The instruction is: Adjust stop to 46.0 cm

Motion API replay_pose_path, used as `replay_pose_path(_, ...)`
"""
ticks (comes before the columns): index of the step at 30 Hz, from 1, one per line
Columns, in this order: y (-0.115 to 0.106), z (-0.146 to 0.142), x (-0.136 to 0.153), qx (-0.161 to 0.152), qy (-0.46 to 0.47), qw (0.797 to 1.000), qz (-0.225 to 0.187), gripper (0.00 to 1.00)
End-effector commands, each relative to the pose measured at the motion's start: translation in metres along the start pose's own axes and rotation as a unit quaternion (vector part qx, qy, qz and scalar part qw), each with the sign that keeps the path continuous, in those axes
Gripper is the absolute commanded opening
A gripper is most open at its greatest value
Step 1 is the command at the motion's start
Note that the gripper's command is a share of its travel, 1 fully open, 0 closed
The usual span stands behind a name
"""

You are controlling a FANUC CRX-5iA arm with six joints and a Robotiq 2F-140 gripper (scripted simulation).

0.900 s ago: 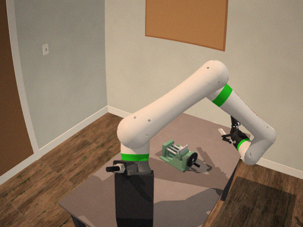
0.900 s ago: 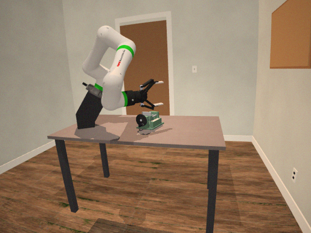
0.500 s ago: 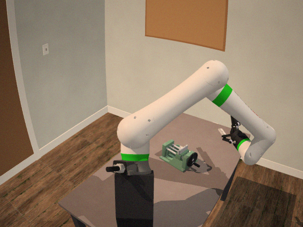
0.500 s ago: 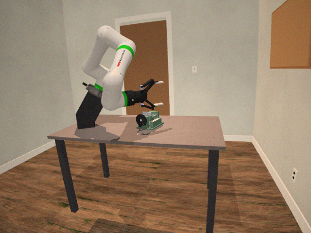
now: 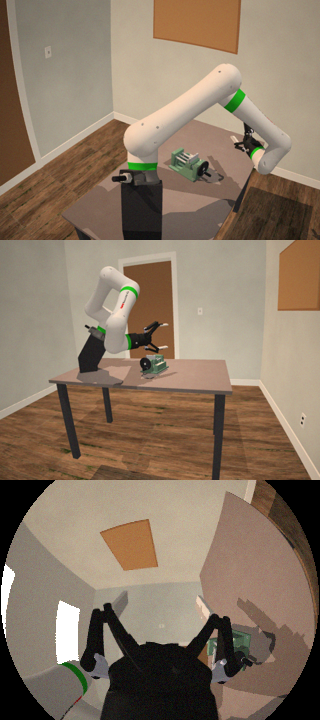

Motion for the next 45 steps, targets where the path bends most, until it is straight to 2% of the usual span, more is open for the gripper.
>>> replay_pose_path(1, 0.000, 0.000, 0.000, 0.000, 0.000, 1.000, 0.000, 1.00)
replay_pose_path(13, 0.000, -0.002, 0.000, 0.000, 0.000, 1.000, 0.000, 1.00)
replay_pose_path(32, 0.001, -0.024, 0.008, 0.000, 0.000, 1.000, 0.000, 1.00)
replay_pose_path(42, 0.001, -0.026, 0.008, 0.000, 0.000, 1.000, 0.000, 1.00)
replay_pose_path(45, 0.009, -0.019, 0.012, 0.019, 0.026, 0.999, 0.001, 1.00)
Point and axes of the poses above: the point where the finger pads meet when closed, its own y axis out along the fingers, its own z axis across the jaws, x = y × z, the point moved 5 cm from there along -y, back along the fingers, and after that the axes turned 10 degrees about y, right-handed, at the moved point
